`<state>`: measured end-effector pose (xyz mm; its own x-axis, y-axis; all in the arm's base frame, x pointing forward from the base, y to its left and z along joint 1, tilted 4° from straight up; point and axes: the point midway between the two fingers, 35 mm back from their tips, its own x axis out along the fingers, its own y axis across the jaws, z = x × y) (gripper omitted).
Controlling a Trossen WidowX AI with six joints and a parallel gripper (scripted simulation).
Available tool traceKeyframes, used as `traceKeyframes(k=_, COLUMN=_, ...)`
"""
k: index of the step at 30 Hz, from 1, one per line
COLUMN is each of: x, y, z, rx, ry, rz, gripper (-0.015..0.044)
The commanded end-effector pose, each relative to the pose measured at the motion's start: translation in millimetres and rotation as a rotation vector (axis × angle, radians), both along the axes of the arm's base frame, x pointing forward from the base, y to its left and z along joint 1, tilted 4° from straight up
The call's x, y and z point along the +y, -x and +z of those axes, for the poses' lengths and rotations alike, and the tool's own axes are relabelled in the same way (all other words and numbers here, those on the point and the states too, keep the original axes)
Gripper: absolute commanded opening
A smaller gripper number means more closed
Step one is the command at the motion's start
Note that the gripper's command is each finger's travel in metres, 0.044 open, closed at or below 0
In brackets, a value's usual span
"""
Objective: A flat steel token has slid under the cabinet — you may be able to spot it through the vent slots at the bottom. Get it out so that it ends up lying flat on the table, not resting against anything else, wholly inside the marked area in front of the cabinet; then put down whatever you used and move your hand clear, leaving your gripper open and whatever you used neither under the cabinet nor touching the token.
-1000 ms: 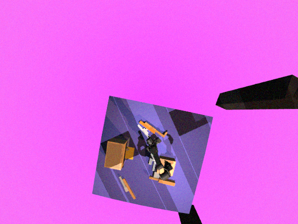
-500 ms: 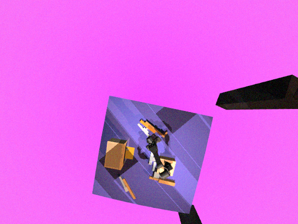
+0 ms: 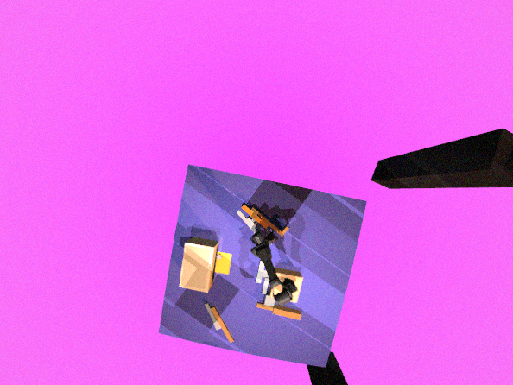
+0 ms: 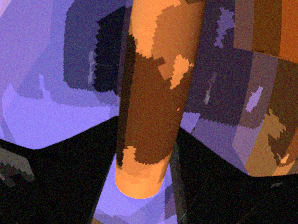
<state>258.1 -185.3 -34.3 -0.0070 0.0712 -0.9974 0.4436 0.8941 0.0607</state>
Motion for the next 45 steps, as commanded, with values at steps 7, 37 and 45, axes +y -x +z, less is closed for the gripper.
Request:
traceKeyframes(k=7, x=-15.3, y=-10.6, z=6.0, rx=-0.024, ry=0.026, rz=-0.006, gripper=0.0000)
traceKeyframes(k=37, x=-34.9, y=-24.3, z=5.8, rx=-0.025, ry=0.027, rz=-0.006, gripper=0.0000)
traceKeyframes(k=45, x=-39.8, y=-28.0, z=5.8, rx=-0.025, ry=0.028, rz=-0.006, gripper=0.0000)
